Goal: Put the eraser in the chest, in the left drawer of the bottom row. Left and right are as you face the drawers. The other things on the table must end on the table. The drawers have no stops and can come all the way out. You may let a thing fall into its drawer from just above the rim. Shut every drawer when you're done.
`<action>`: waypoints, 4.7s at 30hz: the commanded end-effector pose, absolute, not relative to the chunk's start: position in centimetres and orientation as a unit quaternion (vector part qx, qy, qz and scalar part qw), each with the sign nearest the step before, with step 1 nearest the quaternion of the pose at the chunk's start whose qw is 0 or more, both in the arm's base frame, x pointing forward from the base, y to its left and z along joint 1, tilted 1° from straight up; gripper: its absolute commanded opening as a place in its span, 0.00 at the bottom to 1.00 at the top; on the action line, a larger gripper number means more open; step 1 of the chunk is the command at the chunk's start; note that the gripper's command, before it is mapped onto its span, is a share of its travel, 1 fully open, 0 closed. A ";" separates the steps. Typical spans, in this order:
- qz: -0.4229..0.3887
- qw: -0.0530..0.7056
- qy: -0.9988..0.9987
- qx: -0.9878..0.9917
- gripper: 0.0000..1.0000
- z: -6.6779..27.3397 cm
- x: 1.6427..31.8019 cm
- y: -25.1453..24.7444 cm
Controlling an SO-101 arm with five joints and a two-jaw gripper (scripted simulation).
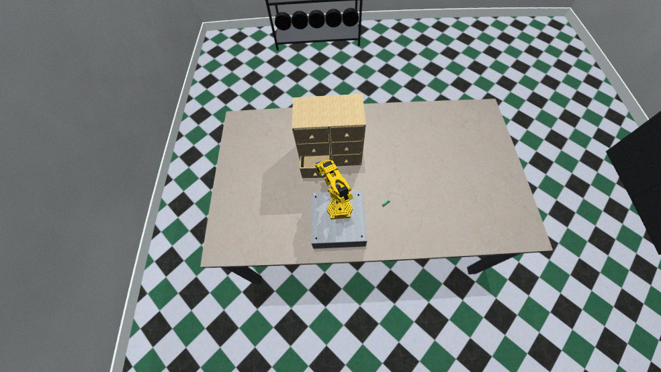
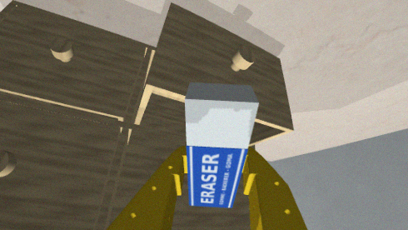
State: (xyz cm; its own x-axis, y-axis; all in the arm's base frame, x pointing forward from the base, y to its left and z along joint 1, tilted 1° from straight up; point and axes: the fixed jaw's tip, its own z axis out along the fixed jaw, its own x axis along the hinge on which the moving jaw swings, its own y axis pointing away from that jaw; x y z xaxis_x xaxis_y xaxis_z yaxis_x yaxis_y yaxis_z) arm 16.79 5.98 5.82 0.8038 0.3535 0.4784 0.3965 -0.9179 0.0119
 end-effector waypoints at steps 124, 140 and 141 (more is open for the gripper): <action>-0.250 0.050 -0.197 -0.947 0.00 5.3 24.3 9.4; -0.250 0.050 -0.198 -0.946 0.00 5.6 24.4 9.5; -0.250 0.050 -0.198 -0.946 0.00 5.6 24.4 9.5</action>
